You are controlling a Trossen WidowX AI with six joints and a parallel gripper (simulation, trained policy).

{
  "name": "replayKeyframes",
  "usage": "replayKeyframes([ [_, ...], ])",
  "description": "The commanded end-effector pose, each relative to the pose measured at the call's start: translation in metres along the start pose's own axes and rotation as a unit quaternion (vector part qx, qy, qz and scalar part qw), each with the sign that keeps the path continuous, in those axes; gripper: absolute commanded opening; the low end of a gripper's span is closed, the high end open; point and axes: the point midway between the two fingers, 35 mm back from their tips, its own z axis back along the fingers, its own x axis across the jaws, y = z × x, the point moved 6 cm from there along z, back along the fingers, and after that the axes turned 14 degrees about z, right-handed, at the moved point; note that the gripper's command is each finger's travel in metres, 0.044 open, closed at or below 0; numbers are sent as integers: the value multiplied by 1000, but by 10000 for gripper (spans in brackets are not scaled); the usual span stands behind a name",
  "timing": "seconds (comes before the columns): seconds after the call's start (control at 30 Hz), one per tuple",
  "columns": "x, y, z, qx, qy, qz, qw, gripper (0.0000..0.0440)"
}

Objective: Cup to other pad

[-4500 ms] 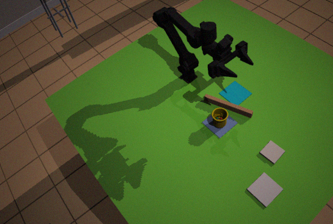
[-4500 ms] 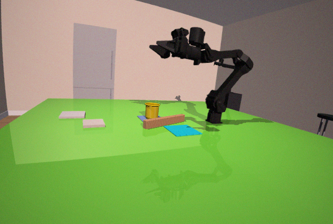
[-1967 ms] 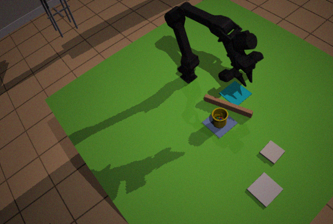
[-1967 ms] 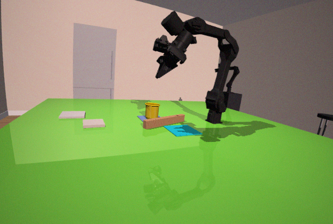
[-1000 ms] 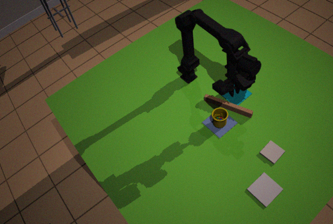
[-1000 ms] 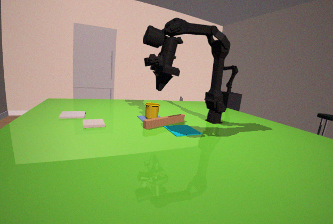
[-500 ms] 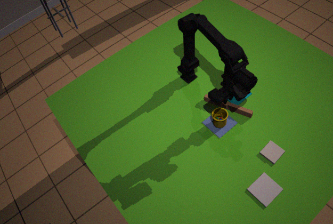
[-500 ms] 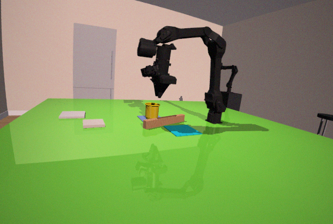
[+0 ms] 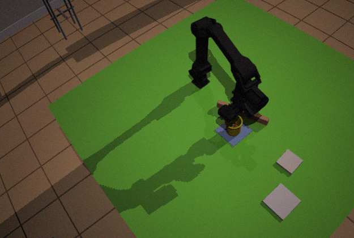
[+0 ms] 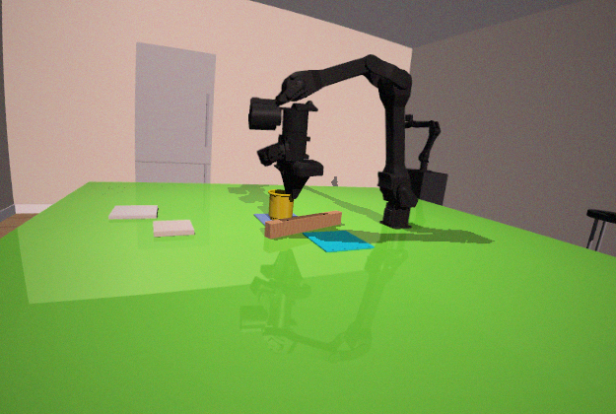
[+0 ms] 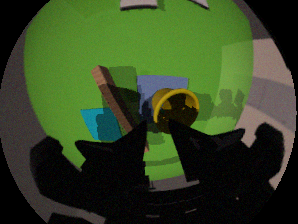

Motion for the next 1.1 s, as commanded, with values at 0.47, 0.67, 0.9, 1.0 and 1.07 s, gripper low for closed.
replayKeyframes([
  [0.47, -1, 5, -47, 22, -16, 94, 995, 44],
  [0.67, -1, 8, -41, 21, -19, 125, 992, 3],
  [0.9, 2, 14, -25, 13, -24, 148, 989, 2],
  [1.0, 4, 16, -17, 9, -25, 155, 988, 2],
  [1.07, 6, 17, -13, 6, -25, 160, 987, 6],
])
